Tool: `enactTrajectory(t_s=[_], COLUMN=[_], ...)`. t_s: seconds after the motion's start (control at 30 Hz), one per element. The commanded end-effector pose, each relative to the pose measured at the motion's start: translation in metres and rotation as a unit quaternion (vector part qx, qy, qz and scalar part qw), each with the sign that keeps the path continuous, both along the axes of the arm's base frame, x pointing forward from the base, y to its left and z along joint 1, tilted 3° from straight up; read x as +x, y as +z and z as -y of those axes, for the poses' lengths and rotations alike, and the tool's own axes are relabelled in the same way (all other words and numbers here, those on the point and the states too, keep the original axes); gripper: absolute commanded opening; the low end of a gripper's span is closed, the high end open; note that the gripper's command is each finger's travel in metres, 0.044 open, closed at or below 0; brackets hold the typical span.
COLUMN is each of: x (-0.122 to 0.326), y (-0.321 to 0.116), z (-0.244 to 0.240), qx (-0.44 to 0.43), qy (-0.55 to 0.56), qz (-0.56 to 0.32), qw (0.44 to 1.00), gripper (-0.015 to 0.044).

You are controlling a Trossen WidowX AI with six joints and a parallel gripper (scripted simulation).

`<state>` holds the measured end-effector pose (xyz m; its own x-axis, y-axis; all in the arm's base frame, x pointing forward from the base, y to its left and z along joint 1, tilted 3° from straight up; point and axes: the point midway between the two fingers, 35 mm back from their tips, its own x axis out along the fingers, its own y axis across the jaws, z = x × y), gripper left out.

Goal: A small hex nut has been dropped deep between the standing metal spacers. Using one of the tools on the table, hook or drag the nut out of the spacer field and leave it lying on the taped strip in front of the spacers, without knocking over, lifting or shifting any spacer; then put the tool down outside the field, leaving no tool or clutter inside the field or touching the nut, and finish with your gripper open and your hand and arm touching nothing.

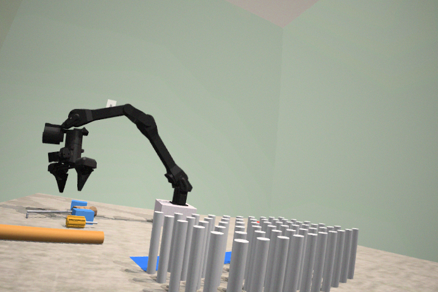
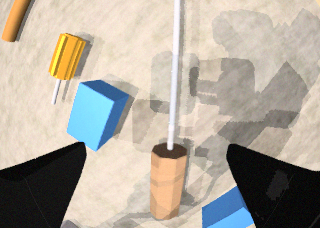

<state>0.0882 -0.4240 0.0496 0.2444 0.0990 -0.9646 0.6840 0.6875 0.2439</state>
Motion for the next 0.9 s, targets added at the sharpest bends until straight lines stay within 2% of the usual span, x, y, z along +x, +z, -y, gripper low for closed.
enactTrajectory(t_s=[0.0,0.4,0.53,0.63,0.73,0.87], x=[0.0,-0.001,-0.005,-0.009,-0.013,-0.021], y=[-0.001,-0.001,-0.001,-0.002,-0.002,-0.003], z=[0.0,-0.001,-0.004,-0.008,-0.013,-0.02], qx=[0.002,0.003,0.011,0.019,0.029,0.044], qy=[0.002,-0.006,-0.167,-0.309,-0.445,-0.613], qz=[0.0,-0.001,-0.013,-0.015,-0.01,0.009], qw=[1.0,1.0,0.986,0.951,0.895,0.789], gripper=[0.044,0.044,0.044,0.044,0.044,0.044])
